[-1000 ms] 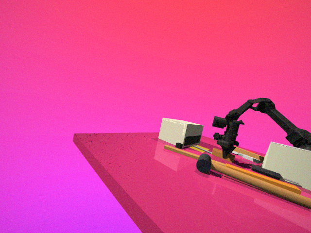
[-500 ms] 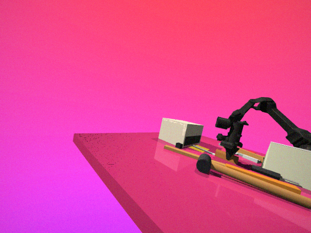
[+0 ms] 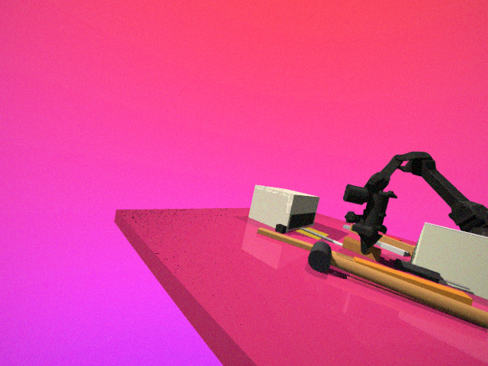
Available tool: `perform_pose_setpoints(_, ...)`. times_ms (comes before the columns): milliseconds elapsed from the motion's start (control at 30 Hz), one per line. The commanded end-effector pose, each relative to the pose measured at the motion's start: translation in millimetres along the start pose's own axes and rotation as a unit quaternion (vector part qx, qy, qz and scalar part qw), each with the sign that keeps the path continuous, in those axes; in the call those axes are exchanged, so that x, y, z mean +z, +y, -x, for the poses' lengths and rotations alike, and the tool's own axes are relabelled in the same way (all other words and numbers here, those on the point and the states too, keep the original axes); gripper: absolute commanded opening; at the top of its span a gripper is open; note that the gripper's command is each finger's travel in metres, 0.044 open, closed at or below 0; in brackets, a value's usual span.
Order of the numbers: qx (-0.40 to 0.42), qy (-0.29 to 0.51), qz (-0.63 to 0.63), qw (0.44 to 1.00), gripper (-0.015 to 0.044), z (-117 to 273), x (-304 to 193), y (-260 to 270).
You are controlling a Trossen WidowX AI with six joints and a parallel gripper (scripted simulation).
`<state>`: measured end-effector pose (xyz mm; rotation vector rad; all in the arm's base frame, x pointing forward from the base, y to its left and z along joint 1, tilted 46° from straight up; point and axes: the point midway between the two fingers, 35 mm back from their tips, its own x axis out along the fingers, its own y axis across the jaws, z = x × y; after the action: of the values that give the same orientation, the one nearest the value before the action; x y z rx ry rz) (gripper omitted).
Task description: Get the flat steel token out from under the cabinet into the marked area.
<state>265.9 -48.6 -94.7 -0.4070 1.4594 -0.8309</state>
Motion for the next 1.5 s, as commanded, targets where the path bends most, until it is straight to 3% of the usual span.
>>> perform_pose_setpoints(0, -0.001, 0.003, 0.001, 1.000, 0.0000, -0.9, -9.5, -0.4)
perform_pose_setpoints(767, -0.001, 0.003, 0.001, 1.000, 0.0000, -0.9, -41.9, 2.6)
perform_pose_setpoints(1467, 0.000, 0.002, 0.068, 0.998, 0.0000, 1.6, -36.0, 3.4)
